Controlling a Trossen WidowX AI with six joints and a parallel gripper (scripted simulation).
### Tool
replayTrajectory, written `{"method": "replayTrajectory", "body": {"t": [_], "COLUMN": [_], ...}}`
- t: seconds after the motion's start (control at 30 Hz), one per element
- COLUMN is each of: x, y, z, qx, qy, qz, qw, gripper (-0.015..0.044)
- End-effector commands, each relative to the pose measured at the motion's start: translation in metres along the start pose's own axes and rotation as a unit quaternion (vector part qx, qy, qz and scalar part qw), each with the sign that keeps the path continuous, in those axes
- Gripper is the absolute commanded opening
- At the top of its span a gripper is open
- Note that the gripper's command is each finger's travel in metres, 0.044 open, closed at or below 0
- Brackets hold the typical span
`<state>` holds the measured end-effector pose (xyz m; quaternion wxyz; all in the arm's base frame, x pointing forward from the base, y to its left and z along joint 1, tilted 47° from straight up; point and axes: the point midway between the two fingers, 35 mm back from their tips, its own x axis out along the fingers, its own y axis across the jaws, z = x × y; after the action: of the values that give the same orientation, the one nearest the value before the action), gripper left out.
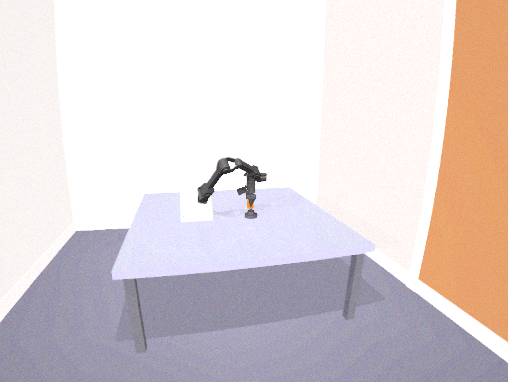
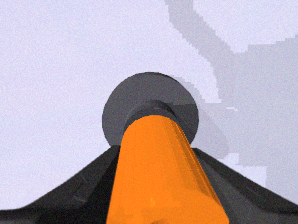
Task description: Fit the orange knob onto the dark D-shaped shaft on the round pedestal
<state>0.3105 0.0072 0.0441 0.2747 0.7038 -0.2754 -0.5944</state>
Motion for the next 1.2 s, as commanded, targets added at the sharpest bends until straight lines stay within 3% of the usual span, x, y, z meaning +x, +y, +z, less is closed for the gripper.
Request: {"method": "replayTrajectory", "body": {"t": [0.0, 0.77, 1.0, 1.17], "x": [-0.0004, -0.0014, -0.001, 0.0007], "y": [-0.0008, -0.0016, -0.001, -0.0008], "z": [-0.0036, -0.0071, -0.0049, -0.0022], "qx": [-0.03, -0.03, -0.129, -0.134], "qy": [0.002, 0.002, 0.002, 0.002], "qz": [-0.002, -0.002, -0.001, -0.001], "qw": [1.0, 1.0, 0.992, 0.991], "gripper": [0.0, 0.0, 0.0, 0.0]}}
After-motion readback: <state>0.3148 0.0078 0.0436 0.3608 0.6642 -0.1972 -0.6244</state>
